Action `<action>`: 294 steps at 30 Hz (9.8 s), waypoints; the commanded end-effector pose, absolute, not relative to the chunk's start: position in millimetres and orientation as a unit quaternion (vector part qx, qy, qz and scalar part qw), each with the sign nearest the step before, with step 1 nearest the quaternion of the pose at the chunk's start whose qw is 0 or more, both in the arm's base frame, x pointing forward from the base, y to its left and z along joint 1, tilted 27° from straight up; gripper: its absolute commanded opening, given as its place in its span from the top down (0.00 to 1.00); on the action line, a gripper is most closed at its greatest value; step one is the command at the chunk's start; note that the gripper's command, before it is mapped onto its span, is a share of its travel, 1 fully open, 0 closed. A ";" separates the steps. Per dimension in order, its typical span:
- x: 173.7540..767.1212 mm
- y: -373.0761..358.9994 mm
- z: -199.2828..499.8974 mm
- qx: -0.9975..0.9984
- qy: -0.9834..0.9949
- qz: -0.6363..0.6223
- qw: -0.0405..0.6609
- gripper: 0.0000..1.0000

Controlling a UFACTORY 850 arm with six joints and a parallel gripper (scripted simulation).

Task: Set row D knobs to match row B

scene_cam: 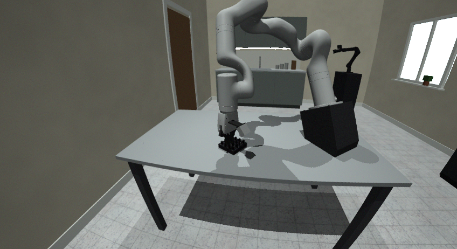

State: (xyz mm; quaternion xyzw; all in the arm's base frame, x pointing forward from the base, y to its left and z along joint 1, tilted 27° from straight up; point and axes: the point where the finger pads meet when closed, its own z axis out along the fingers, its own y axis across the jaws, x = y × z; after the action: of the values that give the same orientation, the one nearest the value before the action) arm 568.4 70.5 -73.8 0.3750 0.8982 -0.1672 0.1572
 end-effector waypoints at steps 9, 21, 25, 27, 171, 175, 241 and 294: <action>569.9 69.1 -77.3 0.375 0.898 -0.167 0.158 0.81; 570.0 69.0 -77.4 0.375 0.898 -0.167 0.158 0.81; 570.0 69.0 -77.4 0.375 0.898 -0.167 0.158 0.81; 570.0 69.0 -77.4 0.375 0.898 -0.167 0.158 0.81; 571.8 64.0 -88.2 0.341 0.912 -0.172 0.151 0.92; 571.8 64.0 -88.2 0.320 0.919 -0.176 0.148 0.92; 571.8 64.0 -88.2 -0.307 0.924 -0.229 0.010 0.92; 571.8 64.0 -88.2 -0.409 0.883 -0.229 -0.016 0.81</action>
State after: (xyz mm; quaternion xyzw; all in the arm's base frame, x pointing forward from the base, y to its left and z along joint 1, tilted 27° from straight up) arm 571.3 63.5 -88.7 -0.4089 0.8832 -0.2290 -0.0169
